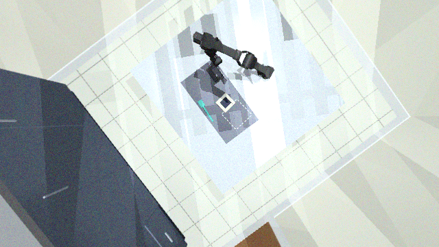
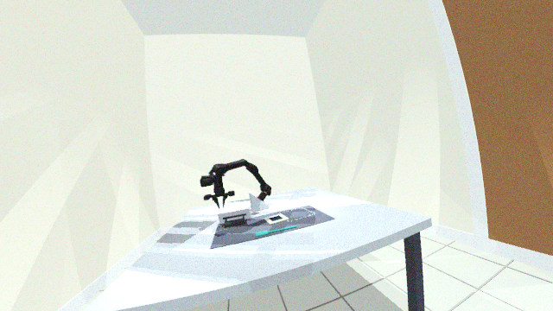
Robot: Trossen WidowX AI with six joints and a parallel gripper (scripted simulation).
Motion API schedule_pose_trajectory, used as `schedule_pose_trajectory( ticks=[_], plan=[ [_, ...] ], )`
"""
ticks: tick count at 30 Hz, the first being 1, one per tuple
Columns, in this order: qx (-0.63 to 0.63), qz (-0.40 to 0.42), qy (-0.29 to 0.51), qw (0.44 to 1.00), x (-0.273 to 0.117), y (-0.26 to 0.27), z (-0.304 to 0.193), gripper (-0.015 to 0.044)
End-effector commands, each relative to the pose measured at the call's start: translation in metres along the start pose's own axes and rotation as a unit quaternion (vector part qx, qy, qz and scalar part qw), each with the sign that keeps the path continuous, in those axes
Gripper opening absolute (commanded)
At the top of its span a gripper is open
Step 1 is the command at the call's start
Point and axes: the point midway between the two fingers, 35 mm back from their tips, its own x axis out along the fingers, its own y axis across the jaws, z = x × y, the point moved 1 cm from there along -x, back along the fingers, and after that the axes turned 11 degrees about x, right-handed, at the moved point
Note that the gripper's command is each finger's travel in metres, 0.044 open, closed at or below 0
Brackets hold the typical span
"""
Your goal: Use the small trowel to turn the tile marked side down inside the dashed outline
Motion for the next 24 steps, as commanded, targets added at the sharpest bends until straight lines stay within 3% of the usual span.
schedule_pose_trajectory(
  ticks=[1,24],
  plan=[
    [0.002,-0.004,0.001,1.000,0.008,-0.001,-0.002,0.0100],
    [0.002,-0.005,0.002,1.000,0.032,0.001,0.006,0.0100]
  ],
)
